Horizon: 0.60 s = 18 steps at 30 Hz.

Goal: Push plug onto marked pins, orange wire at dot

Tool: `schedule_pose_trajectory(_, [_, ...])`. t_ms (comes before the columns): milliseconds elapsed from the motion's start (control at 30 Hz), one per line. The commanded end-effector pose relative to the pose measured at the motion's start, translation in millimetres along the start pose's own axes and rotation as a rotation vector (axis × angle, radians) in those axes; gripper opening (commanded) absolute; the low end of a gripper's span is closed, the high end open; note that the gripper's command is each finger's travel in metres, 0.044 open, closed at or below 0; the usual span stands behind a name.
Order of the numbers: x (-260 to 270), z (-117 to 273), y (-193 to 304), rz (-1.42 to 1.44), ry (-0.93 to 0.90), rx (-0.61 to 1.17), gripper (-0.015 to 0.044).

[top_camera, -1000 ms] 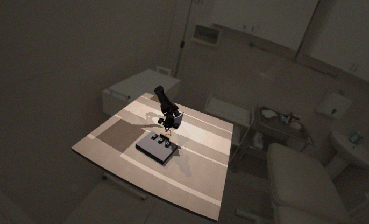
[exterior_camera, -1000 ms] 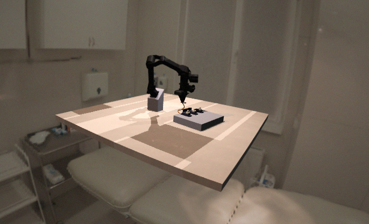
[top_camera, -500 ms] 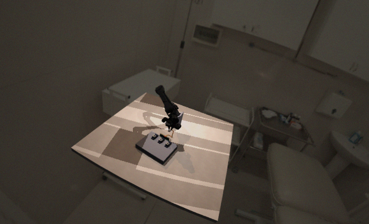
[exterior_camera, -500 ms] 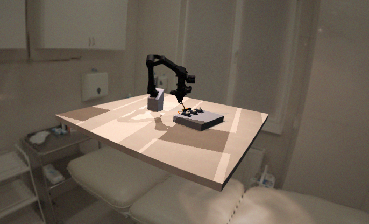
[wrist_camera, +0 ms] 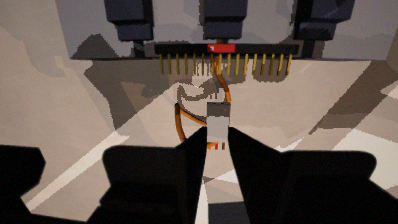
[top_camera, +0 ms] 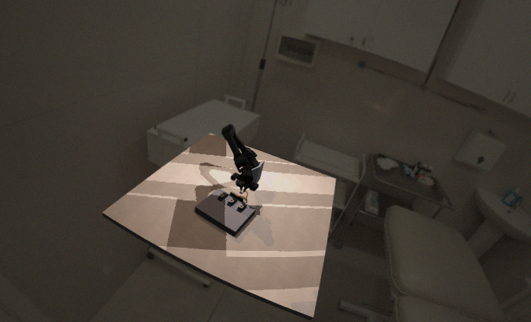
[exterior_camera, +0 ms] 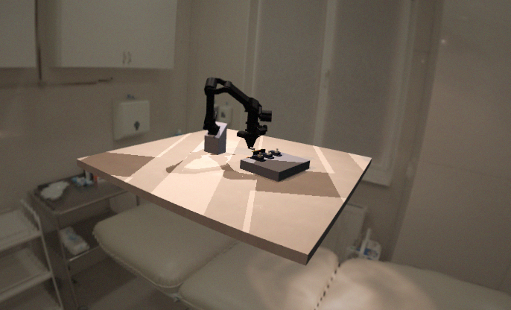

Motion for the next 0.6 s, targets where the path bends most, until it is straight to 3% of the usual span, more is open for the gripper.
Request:
schedule_pose_trajectory(0, [0.3, 0.7, -14.4, -0.001, 0.003, -0.002, 0.0000])
schedule_pose_trajectory(567, [4.0, -0.6, -19.7, -0.001, 0.003, -0.002, 0.0000])
Point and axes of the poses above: the point midway between the two fingers, 35 mm back from their tips, its own z axis back along the fingers, its own x axis across the jaws, y = z × x, the point moved 9 cm from there along z, back along the fingers, and after that the axes turned 10 degrees about -z, right-handed, at the moved point
